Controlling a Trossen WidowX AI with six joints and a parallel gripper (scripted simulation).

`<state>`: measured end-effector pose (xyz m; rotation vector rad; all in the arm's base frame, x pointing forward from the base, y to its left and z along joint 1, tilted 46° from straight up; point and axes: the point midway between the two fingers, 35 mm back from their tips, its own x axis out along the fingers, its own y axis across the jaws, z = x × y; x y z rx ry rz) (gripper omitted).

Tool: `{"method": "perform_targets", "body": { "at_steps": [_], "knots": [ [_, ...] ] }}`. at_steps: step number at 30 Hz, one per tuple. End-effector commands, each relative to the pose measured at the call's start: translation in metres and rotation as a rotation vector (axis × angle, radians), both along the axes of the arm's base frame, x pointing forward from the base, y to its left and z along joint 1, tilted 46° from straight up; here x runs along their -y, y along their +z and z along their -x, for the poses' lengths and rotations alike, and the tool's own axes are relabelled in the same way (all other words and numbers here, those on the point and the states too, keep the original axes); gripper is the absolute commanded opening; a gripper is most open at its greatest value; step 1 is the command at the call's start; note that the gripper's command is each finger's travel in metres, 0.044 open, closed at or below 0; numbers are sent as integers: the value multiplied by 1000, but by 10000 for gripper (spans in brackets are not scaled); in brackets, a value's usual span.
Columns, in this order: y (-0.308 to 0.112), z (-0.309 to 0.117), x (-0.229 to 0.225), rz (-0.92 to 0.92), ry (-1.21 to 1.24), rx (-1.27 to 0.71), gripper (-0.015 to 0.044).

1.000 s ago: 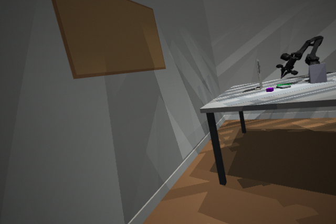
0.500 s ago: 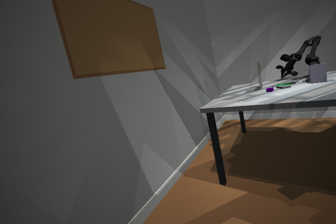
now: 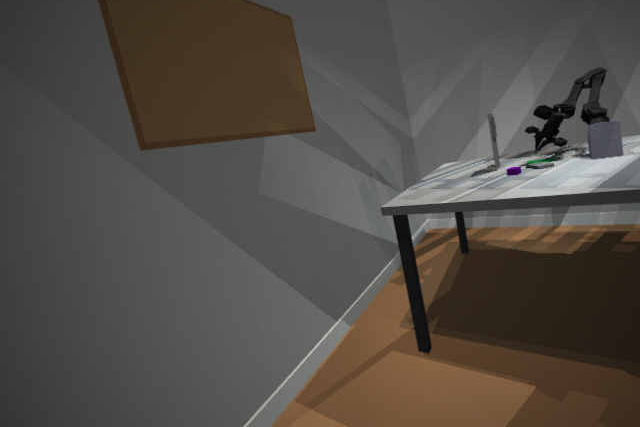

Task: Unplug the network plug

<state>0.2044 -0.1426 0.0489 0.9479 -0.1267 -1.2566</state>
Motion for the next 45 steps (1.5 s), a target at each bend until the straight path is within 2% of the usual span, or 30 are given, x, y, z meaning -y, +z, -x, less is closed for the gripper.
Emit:
{"method": "perform_targets", "body": {
  "at_steps": [1, 45],
  "knots": [
    [-5, 1, 2, -3, 3, -15, 0],
    [-23, 6, 21, 1, 5, -15, 0]
  ]
}}
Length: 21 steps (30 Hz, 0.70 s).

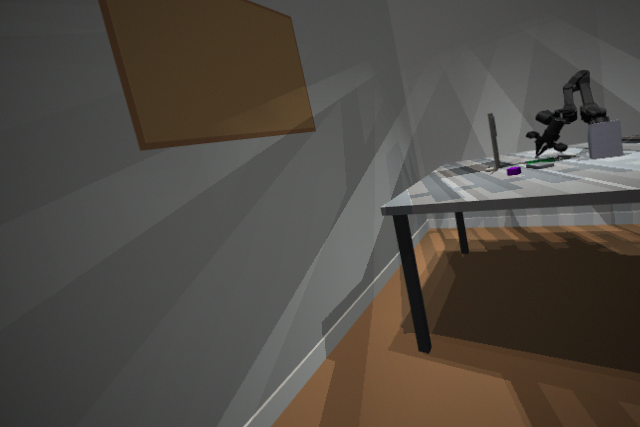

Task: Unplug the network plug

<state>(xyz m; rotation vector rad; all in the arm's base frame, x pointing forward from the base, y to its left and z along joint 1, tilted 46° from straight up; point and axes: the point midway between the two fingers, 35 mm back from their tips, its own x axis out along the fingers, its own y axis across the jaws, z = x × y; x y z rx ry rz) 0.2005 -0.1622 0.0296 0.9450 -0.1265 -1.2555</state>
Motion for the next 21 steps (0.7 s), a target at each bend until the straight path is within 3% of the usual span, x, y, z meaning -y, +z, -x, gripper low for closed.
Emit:
{"method": "perform_targets", "body": {
  "at_steps": [1, 21],
  "knots": [
    [-4, 2, 1, -1, 4, -14, 0],
    [-9, 7, 9, 8, 7, -13, 0]
  ]
}}
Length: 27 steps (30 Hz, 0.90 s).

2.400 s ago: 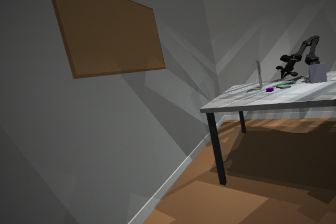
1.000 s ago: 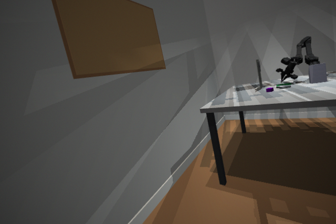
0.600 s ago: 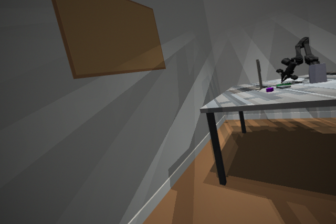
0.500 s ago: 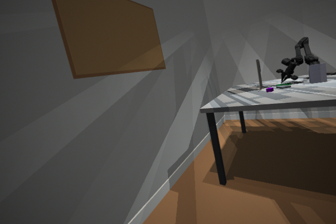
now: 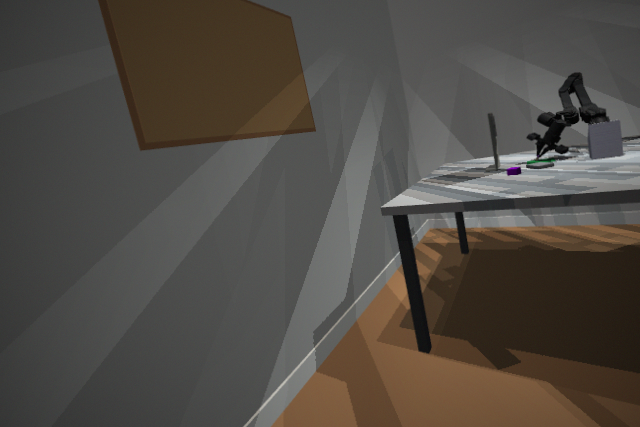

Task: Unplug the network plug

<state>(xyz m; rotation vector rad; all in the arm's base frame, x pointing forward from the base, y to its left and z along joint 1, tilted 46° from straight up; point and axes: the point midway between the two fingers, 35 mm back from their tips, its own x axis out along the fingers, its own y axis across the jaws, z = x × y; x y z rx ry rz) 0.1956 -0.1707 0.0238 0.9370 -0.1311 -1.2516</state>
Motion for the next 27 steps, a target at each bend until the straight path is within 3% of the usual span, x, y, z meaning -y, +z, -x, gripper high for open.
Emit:
{"method": "perform_targets", "body": {
  "at_steps": [1, 24, 27],
  "knots": [
    [-4, 3, 1, -1, 4, -14, 0],
    [-2, 2, 6, 3, 1, -5, 0],
    [-2, 2, 6, 3, 1, -5, 79]
  ]
}}
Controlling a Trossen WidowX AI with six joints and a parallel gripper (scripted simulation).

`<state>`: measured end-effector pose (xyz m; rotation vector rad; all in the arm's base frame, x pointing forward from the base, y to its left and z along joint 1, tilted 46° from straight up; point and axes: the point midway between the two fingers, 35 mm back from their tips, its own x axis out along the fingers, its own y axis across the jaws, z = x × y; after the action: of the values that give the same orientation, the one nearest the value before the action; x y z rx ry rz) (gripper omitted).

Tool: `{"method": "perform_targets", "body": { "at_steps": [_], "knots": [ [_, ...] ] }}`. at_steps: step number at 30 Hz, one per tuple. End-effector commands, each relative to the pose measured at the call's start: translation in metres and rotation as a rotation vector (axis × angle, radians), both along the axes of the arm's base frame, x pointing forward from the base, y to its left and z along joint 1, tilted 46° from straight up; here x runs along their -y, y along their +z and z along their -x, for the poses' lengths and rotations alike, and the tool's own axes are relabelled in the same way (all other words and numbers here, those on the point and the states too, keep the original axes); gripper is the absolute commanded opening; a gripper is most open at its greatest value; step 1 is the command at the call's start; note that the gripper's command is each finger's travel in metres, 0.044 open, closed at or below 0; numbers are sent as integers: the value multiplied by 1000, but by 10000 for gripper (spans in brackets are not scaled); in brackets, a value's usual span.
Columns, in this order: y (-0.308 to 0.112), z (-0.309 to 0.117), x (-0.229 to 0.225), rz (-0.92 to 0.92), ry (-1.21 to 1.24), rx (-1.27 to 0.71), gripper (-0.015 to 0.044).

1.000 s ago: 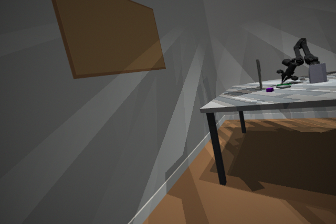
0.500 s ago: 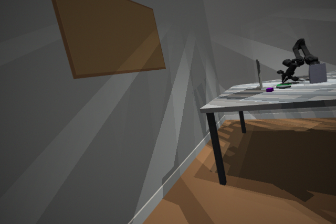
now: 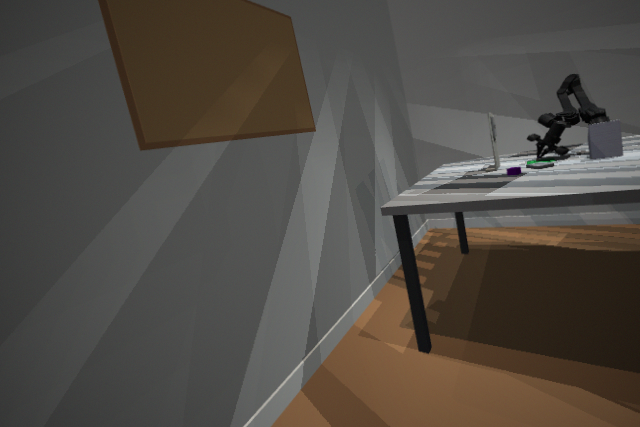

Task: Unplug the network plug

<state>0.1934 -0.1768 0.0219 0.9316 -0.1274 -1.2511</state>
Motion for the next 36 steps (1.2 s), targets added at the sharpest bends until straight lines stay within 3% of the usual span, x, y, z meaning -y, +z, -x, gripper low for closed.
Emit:
{"method": "perform_targets", "body": {
  "at_steps": [1, 3, 36],
  "knots": [
    [0, 0, 0, 0, -1, 0, 105],
    [0, 0, 0, 0, -1, 0, 156],
    [4, 4, -14, -7, -1, -4, 156]
  ]
}}
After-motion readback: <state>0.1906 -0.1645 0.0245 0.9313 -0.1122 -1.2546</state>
